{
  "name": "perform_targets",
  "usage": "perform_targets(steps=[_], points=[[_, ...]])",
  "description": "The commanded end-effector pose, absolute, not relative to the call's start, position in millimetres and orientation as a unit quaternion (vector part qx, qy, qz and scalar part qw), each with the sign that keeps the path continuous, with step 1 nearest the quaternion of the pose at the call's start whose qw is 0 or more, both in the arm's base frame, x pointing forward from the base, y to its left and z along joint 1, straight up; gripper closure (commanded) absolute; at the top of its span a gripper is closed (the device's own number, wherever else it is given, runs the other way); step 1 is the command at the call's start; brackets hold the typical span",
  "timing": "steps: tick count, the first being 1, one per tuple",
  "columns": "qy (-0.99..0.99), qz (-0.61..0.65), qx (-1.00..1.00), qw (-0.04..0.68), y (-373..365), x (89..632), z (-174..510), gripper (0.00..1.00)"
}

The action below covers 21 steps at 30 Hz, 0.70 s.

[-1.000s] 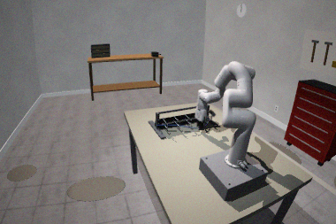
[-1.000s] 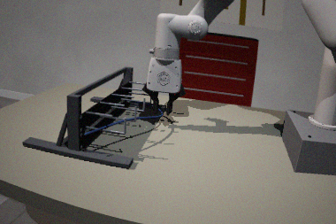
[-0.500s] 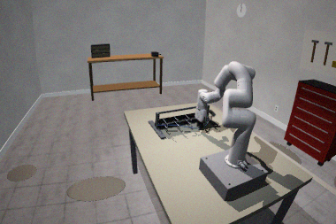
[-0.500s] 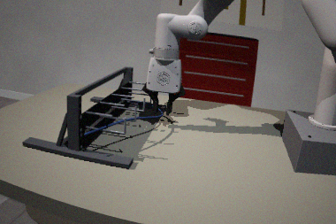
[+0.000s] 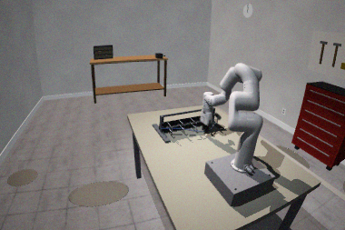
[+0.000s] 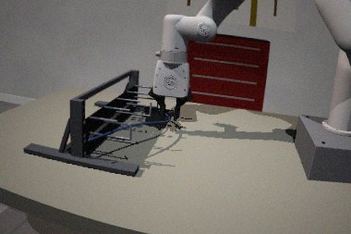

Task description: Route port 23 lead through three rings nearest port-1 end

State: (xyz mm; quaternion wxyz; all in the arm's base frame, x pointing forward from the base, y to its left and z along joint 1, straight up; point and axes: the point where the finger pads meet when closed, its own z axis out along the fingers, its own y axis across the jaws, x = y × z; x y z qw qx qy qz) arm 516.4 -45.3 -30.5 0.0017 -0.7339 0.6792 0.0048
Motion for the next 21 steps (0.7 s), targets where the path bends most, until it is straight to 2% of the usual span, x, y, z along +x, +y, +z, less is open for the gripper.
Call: perform_targets(steps=[1, 21], points=[[0.679, 0.003, -0.734, 0.003, -45.5, 518.2, -29.4, 0.67], [0.679, 0.003, -0.734, 0.003, -45.4, 518.2, -39.4, 0.67]])
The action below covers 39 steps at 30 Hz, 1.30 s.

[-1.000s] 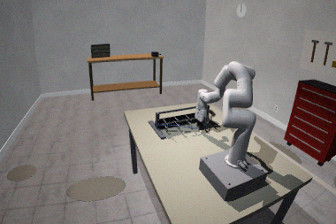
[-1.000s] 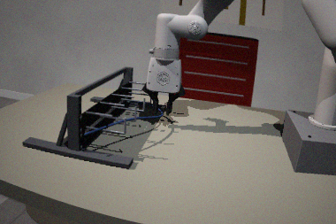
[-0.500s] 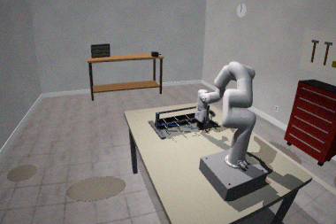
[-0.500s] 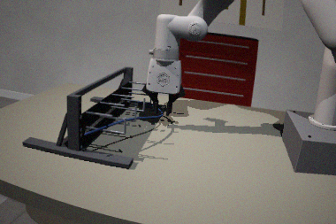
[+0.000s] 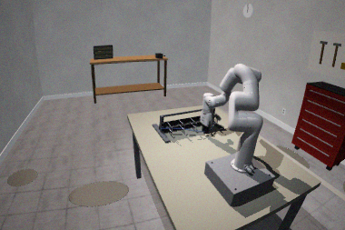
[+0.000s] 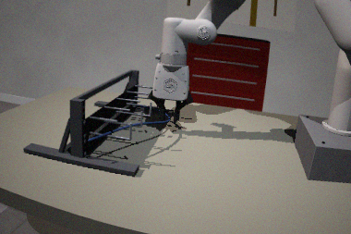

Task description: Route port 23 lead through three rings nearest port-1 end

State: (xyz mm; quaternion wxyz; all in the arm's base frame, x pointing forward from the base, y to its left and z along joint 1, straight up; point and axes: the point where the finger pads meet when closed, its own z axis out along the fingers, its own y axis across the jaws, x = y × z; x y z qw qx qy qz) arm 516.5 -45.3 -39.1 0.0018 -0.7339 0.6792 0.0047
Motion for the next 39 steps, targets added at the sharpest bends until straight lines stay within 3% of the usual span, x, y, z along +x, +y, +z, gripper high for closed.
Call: perform_targets(steps=[1, 39], points=[[0.679, 0.003, -0.734, 0.003, -45.4, 518.2, -40.0, 0.67], [0.679, 0.003, -0.734, 0.003, -45.3, 518.2, -48.5, 0.67]])
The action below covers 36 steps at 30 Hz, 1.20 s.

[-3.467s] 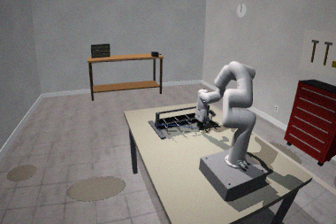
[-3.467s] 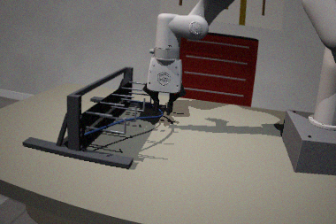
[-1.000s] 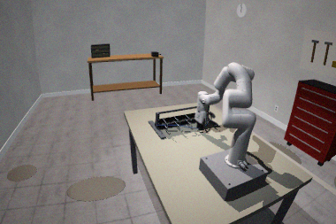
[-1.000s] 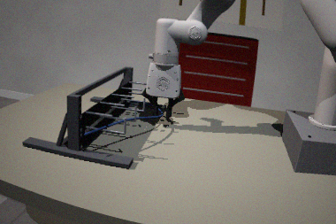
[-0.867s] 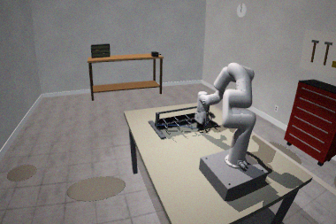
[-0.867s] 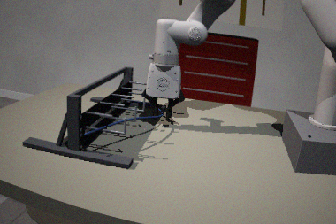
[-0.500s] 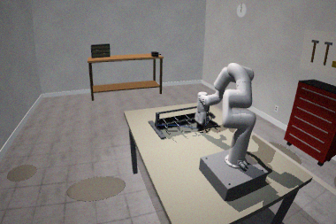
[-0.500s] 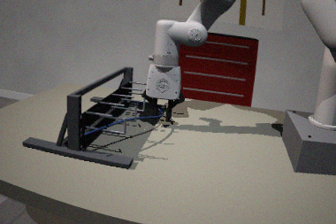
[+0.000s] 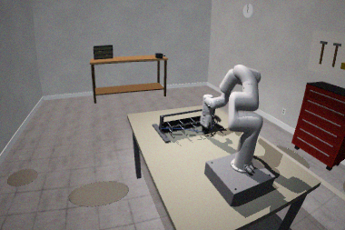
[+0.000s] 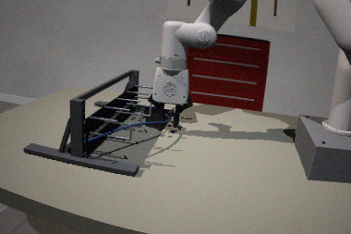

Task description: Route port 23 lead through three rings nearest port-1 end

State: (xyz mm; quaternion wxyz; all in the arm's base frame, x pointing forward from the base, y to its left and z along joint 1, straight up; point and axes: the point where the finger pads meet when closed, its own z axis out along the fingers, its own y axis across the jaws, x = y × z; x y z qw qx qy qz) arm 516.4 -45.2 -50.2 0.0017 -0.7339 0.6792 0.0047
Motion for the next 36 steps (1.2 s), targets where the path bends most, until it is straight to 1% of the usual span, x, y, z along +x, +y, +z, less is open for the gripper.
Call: perform_targets(steps=[1, 2, 3, 36], points=[[0.679, 0.003, -0.734, 0.003, -45.3, 518.2, -48.5, 0.67], [0.679, 0.003, -0.734, 0.003, -45.3, 518.2, -48.5, 0.67], [0.679, 0.003, -0.734, 0.003, -45.3, 518.2, -48.5, 1.00], [0.679, 0.003, -0.734, 0.003, -45.3, 518.2, -48.5, 1.00]])
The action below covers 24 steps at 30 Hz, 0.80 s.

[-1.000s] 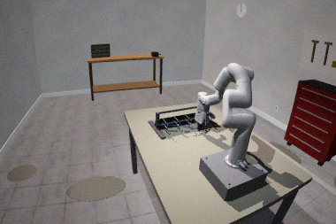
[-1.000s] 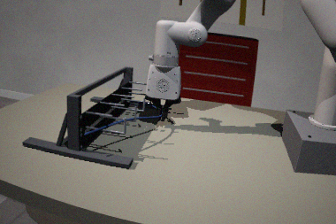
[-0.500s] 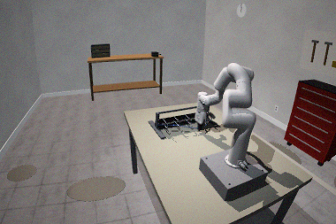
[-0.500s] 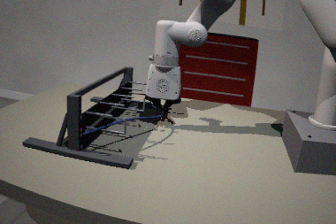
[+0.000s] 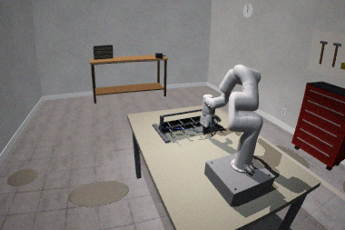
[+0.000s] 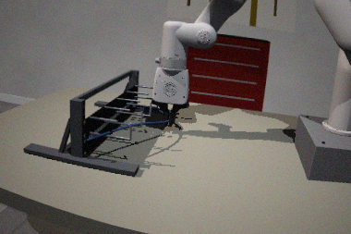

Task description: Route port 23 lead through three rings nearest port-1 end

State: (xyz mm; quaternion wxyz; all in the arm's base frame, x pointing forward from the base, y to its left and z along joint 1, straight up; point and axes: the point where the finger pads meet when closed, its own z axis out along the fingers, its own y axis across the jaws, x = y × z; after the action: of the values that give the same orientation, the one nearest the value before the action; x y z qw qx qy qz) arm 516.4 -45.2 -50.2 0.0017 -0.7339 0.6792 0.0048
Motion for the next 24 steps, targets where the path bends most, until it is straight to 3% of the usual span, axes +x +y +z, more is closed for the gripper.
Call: perform_targets(steps=[1, 24], points=[[0.679, 0.003, -0.734, 0.003, -45.3, 518.2, -48.5, 1.00], [0.679, 0.003, -0.734, 0.003, -45.3, 518.2, -44.4, 1.00]])
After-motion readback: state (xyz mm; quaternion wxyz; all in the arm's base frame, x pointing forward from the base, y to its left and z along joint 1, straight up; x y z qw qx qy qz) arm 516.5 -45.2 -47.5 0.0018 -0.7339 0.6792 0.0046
